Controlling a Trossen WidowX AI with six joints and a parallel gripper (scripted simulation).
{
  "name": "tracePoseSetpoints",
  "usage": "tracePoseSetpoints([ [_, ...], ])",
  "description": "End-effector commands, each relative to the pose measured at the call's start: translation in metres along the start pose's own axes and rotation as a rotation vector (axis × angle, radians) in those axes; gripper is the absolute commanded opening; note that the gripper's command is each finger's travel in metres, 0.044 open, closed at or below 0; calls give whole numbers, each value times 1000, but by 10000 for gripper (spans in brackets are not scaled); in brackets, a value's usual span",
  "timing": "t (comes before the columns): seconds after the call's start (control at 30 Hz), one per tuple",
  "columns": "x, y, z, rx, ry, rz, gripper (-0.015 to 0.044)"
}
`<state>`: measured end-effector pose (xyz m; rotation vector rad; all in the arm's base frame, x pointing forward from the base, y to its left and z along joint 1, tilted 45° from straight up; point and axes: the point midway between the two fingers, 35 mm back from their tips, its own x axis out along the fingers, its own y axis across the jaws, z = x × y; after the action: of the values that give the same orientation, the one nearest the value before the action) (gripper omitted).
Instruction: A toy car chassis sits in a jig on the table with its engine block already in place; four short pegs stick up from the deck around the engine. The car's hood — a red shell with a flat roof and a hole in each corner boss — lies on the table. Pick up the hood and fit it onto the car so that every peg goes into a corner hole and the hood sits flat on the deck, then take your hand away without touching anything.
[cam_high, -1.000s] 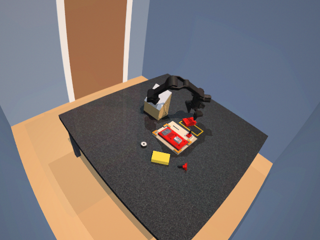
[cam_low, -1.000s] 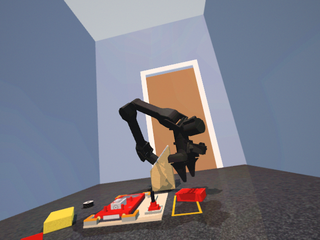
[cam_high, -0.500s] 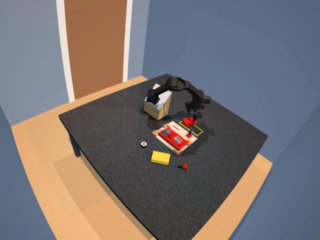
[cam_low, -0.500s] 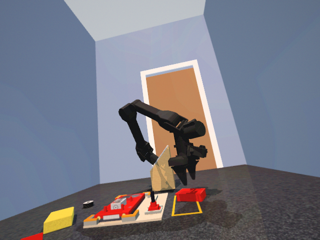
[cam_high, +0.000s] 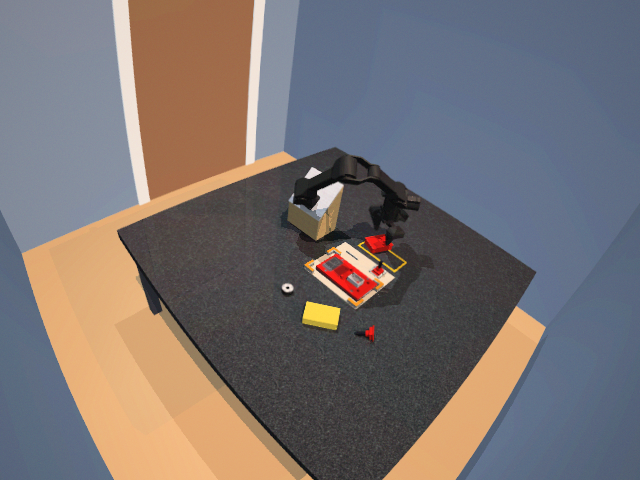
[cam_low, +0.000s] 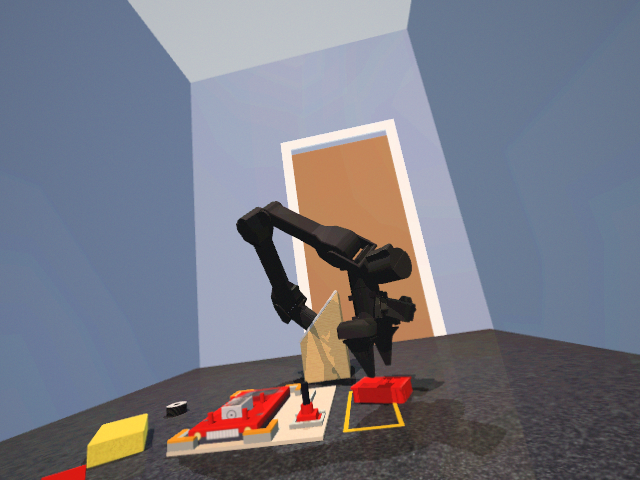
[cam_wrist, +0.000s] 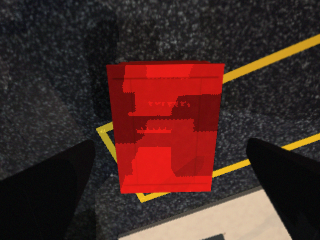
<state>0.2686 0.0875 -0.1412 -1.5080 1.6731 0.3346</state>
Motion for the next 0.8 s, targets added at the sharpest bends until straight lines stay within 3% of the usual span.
tracePoseSetpoints([
  [0.0, 6, 2, -2, -10, 11, 0, 440],
  [0.77, 17, 2, -4, -10, 13, -1, 440],
])
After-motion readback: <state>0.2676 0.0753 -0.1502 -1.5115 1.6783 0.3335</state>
